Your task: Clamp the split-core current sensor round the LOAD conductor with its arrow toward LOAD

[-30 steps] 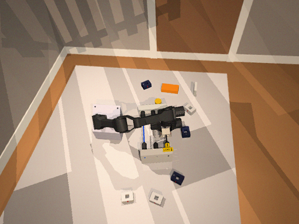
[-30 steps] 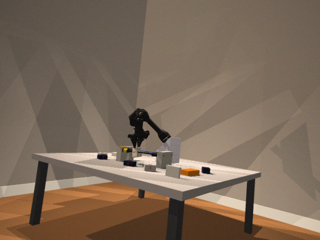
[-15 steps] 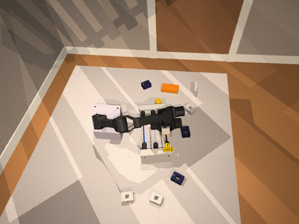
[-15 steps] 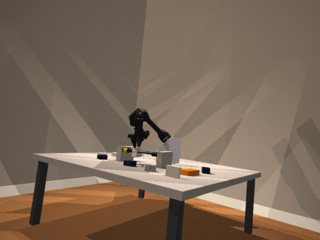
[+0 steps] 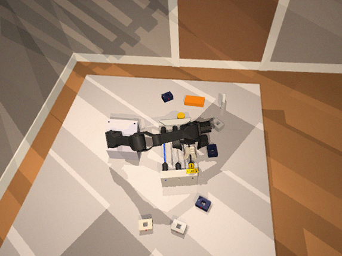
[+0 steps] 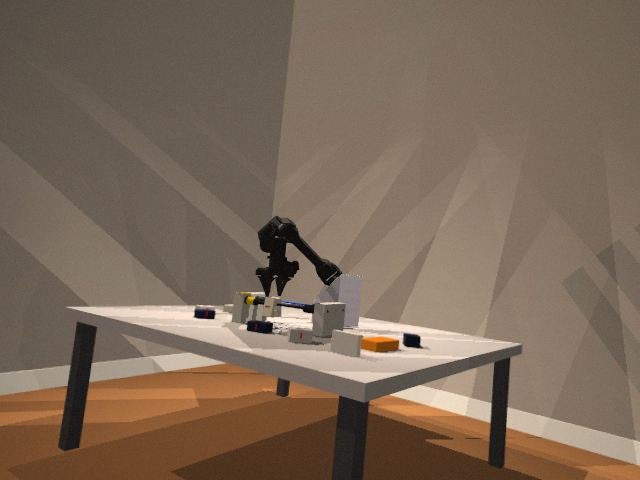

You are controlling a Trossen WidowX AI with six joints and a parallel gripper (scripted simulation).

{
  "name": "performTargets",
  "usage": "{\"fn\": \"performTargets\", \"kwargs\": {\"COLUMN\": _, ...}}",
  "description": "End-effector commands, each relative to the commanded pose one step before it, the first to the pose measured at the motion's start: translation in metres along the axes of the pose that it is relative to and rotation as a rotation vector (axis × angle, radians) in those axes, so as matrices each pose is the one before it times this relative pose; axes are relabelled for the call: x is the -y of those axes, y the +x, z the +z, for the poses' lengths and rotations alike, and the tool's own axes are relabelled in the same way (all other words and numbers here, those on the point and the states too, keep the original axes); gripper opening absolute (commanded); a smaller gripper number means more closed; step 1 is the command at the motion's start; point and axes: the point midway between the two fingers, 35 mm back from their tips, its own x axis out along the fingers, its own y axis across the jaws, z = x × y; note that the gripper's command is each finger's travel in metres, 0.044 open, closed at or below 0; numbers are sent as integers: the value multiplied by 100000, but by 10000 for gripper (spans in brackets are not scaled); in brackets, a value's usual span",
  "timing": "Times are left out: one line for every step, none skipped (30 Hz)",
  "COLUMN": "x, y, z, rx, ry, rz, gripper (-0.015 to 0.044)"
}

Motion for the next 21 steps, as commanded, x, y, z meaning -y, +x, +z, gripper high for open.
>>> {"fn": "performTargets", "kwargs": {"x": 8, "y": -82, "z": 28, "rx": 30, "ry": 60, "rz": -99, "gripper": 440}}
{"fn": "performTargets", "kwargs": {"x": 0, "y": 0, "z": 0, "rx": 0, "ry": 0, "rz": 0, "gripper": 440}}
{"fn": "performTargets", "kwargs": {"x": 0, "y": 0, "z": 0, "rx": 0, "ry": 0, "rz": 0, "gripper": 440}}
{"fn": "performTargets", "kwargs": {"x": 14, "y": 236, "z": 8, "rx": -18, "ry": -31, "rz": -25, "gripper": 440}}
{"fn": "performTargets", "kwargs": {"x": 31, "y": 706, "z": 21, "rx": -64, "ry": -93, "rz": -70, "gripper": 440}}
{"fn": "performTargets", "kwargs": {"x": 16, "y": 1171, "z": 27, "rx": -137, "ry": -154, "rz": -103, "gripper": 440}}
{"fn": "performTargets", "kwargs": {"x": -29, "y": 1163, "z": 20, "rx": -175, "ry": -152, "rz": -84, "gripper": 440}}
{"fn": "performTargets", "kwargs": {"x": -39, "y": 693, "z": 9, "rx": -122, "ry": -91, "rz": -40, "gripper": 440}}
{"fn": "performTargets", "kwargs": {"x": -17, "y": 230, "z": 3, "rx": -44, "ry": -30, "rz": -12, "gripper": 440}}
{"fn": "performTargets", "kwargs": {"x": 0, "y": 0, "z": 0, "rx": 0, "ry": 0, "rz": 0, "gripper": 440}}
{"fn": "performTargets", "kwargs": {"x": 0, "y": 0, "z": 0, "rx": 0, "ry": 0, "rz": 0, "gripper": 440}}
{"fn": "performTargets", "kwargs": {"x": 0, "y": 0, "z": 0, "rx": 0, "ry": 0, "rz": 0, "gripper": 440}}
{"fn": "performTargets", "kwargs": {"x": 1, "y": 26, "z": 0, "rx": 0, "ry": 0, "rz": 0, "gripper": 440}}
{"fn": "performTargets", "kwargs": {"x": 2, "y": 52, "z": 0, "rx": 0, "ry": 0, "rz": 0, "gripper": 440}}
{"fn": "performTargets", "kwargs": {"x": 2, "y": 79, "z": 0, "rx": 0, "ry": 0, "rz": 0, "gripper": 440}}
{"fn": "performTargets", "kwargs": {"x": 3, "y": 100, "z": 0, "rx": 0, "ry": 0, "rz": 0, "gripper": 440}}
{"fn": "performTargets", "kwargs": {"x": 3, "y": 122, "z": 0, "rx": -1, "ry": 0, "rz": 0, "gripper": 440}}
{"fn": "performTargets", "kwargs": {"x": 3, "y": 144, "z": 0, "rx": -1, "ry": 0, "rz": 0, "gripper": 440}}
{"fn": "performTargets", "kwargs": {"x": 3, "y": 157, "z": 0, "rx": -2, "ry": 0, "rz": 0, "gripper": 440}}
{"fn": "performTargets", "kwargs": {"x": 2, "y": 161, "z": -1, "rx": -3, "ry": 0, "rz": 0, "gripper": 440}}
{"fn": "performTargets", "kwargs": {"x": 1, "y": 162, "z": -1, "rx": -4, "ry": 0, "rz": 0, "gripper": 440}}
